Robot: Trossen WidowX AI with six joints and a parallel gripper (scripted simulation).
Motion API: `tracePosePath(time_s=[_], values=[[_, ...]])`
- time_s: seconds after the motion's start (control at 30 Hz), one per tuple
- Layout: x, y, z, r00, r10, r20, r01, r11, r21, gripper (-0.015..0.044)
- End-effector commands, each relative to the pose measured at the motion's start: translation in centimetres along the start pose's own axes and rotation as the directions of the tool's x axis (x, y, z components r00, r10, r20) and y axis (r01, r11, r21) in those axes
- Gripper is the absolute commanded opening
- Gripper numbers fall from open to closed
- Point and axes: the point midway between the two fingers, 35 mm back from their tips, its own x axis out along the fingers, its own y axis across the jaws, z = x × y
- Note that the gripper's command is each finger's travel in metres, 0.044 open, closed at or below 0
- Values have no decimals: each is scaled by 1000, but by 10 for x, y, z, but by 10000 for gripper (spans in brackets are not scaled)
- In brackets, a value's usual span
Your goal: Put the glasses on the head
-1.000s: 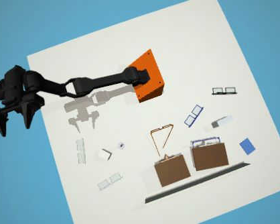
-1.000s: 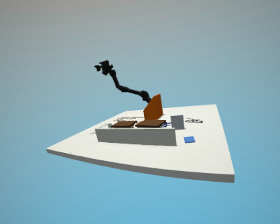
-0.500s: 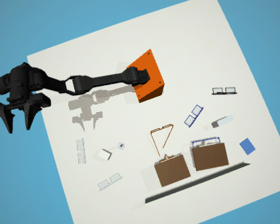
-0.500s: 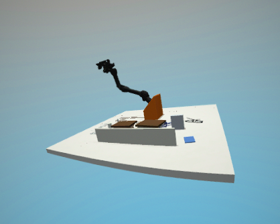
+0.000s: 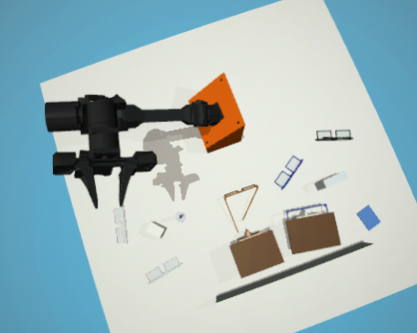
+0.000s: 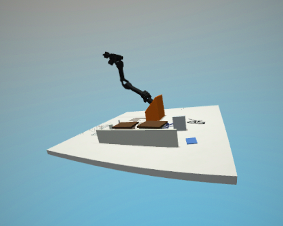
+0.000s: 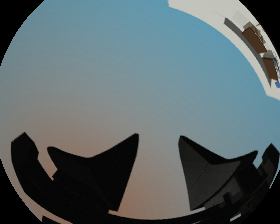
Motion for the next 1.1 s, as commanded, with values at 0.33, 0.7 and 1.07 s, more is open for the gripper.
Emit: tracePosePath(time_s=[0.33,0.7,1.07], values=[[85,-197,30,955,-213,206,285,851,-441,200],[110,-328,128,807,-378,453,587,597,-547,200],[88,-417,239,559,-497,663,828,295,-477,200]])
